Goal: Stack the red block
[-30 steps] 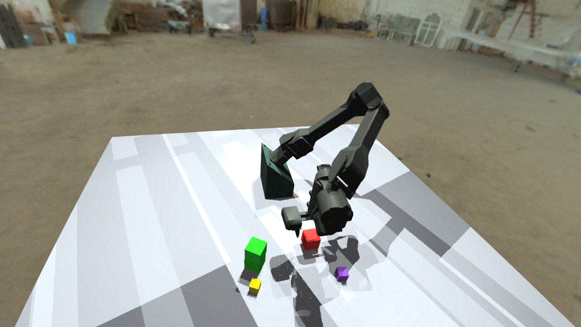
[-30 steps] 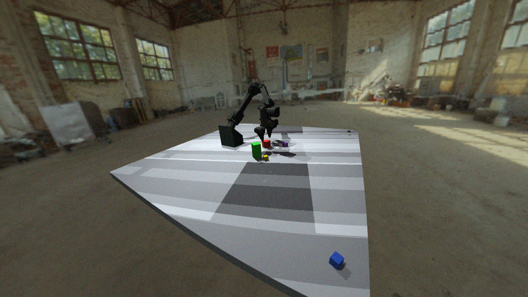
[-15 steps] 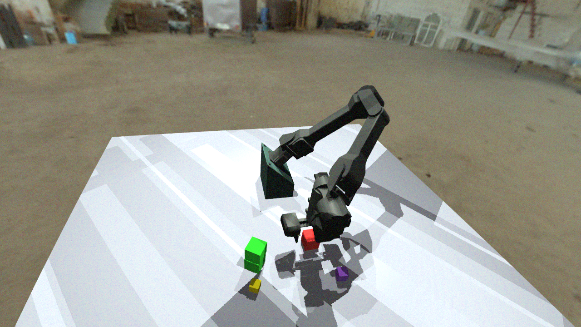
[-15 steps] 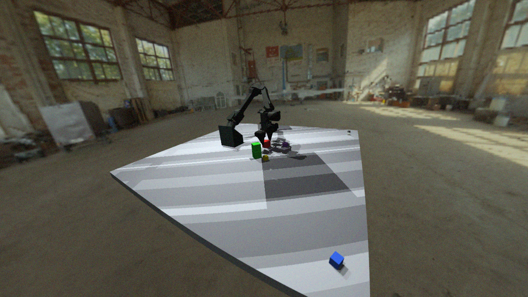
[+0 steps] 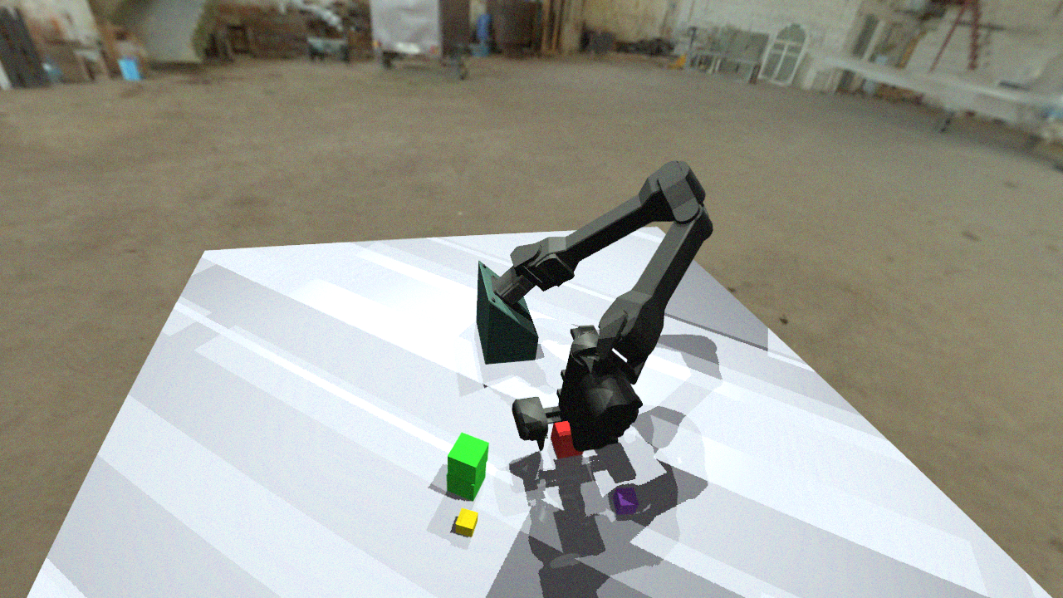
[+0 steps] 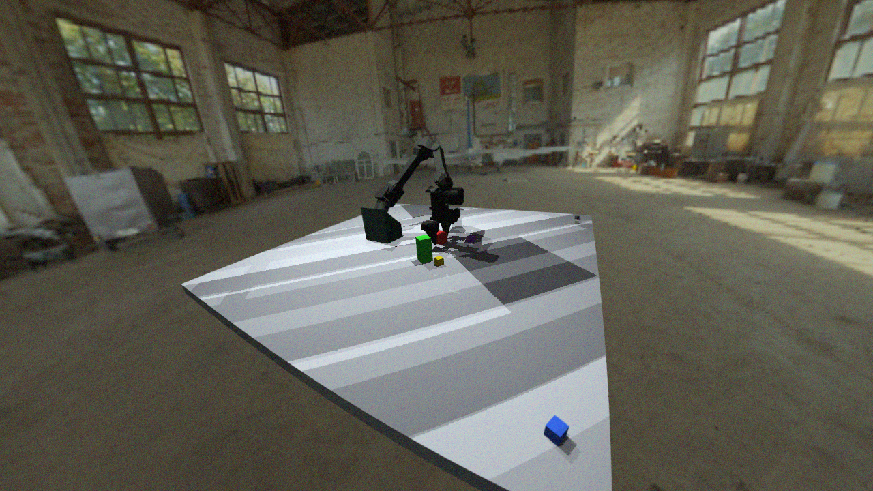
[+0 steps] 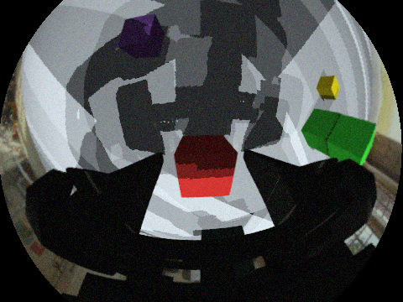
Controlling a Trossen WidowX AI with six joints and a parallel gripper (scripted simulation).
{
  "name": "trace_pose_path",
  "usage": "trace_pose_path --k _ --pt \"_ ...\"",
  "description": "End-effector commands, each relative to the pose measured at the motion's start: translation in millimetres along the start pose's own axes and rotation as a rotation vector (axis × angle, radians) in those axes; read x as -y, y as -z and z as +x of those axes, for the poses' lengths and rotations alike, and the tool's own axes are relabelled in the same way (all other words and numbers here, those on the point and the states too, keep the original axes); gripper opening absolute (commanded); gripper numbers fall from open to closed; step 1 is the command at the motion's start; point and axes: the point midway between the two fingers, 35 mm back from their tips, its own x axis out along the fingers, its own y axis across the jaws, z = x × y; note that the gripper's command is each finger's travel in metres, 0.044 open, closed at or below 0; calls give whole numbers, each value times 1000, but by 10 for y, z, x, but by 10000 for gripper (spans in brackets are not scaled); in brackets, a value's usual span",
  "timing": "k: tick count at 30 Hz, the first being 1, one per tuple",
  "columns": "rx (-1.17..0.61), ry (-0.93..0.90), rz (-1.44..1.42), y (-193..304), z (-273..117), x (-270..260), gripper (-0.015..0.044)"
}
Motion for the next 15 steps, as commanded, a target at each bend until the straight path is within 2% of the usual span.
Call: trace_pose_path --k 1,10,15 --pt "-2 -7 8 18 16 -3 440" --pt "-2 -7 8 18 12 -3 440" --pt "-2 -7 8 18 12 -3 309"
